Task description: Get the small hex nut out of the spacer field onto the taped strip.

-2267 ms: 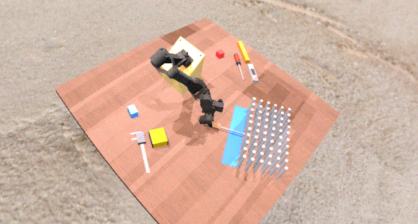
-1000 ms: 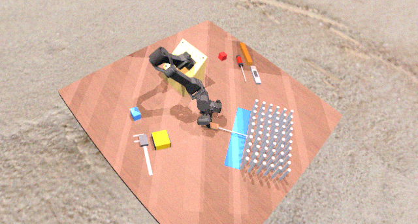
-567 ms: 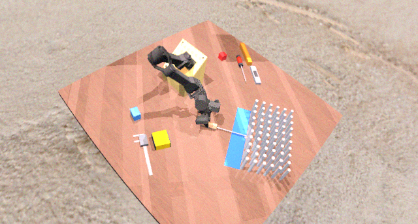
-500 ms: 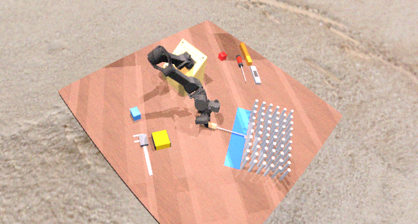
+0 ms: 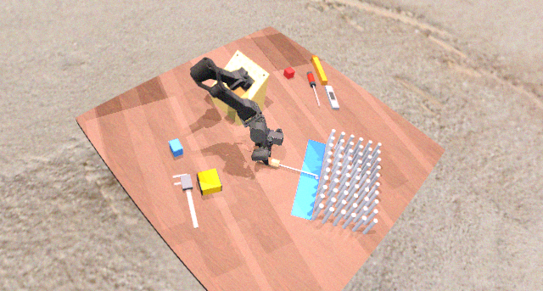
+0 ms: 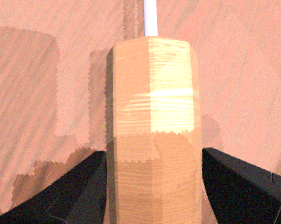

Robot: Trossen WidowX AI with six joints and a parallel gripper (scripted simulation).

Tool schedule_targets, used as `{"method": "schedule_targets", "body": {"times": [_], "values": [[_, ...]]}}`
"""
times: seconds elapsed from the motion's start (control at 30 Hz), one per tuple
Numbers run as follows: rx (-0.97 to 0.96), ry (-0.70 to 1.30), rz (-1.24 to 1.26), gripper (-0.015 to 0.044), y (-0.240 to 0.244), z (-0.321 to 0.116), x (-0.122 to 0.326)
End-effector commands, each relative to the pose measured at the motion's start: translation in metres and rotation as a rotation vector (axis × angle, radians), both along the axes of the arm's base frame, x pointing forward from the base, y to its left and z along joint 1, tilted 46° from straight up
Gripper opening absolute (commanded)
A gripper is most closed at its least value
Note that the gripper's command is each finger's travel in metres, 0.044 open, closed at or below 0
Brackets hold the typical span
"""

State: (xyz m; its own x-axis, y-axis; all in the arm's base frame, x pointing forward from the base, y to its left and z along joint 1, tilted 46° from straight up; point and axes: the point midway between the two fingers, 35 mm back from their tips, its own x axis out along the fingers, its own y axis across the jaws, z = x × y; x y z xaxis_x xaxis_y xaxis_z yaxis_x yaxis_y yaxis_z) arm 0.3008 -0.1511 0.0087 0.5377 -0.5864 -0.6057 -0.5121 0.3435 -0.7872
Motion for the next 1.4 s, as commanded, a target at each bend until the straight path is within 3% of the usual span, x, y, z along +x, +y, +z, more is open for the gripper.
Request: {"method": "schedule_targets", "body": {"times": [0.0,1.0,1.37], "values": [[-0.005,0.002,0.002,0.0,0.001,0.002,-0.001],[-0.002,-0.003,-0.002,0.0,0.015,0.016,0.003],[-0.003,0.001,0.0,0.0,0.009,0.028,-0.021]]}}
